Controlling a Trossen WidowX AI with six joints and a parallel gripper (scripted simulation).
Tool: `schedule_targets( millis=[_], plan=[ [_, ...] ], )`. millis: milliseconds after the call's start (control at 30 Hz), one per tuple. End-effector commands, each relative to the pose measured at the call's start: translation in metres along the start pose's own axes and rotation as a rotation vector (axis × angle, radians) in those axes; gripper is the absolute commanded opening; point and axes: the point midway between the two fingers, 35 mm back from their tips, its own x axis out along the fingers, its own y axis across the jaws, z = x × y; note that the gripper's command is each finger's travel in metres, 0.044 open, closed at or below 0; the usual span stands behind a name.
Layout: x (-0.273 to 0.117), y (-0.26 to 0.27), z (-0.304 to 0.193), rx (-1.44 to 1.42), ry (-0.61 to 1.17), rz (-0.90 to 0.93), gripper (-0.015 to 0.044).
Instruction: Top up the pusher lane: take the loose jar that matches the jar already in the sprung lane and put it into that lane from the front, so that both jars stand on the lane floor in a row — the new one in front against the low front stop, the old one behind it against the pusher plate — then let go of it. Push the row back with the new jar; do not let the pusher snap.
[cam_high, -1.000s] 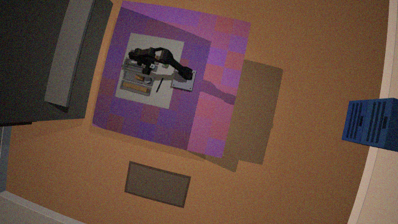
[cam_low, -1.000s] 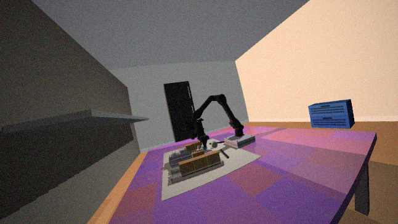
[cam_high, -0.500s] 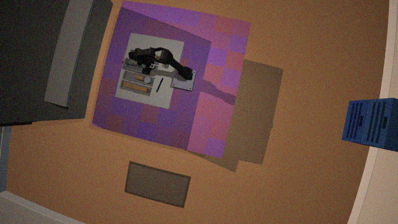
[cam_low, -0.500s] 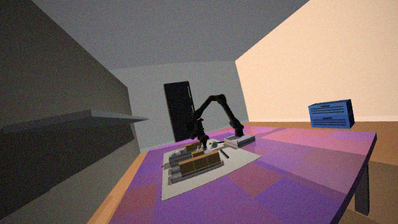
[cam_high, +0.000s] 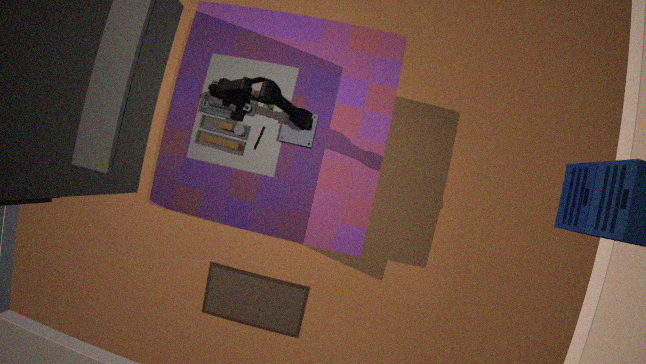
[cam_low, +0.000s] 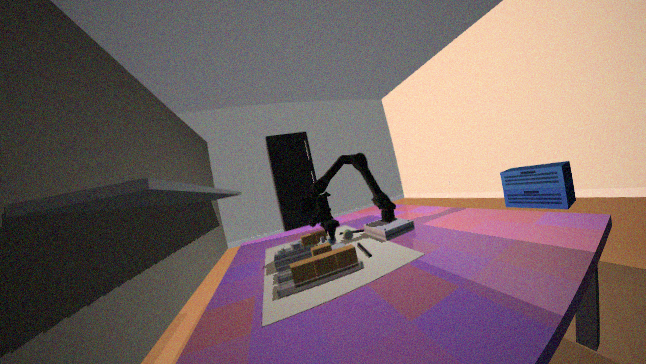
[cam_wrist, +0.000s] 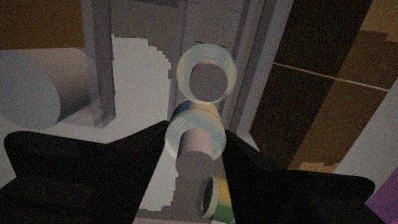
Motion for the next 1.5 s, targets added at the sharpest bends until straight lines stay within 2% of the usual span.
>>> schedule_targets(
  millis=[0, 1467],
  plan=[
    [-0.0027, -0.0003, 0.0072, -0.005, -0.029, -0.003, 0.0],
    [0.0023, -0.0003, 0.0104, -0.005, -0.029, -0.003, 0.0]
  ],
)
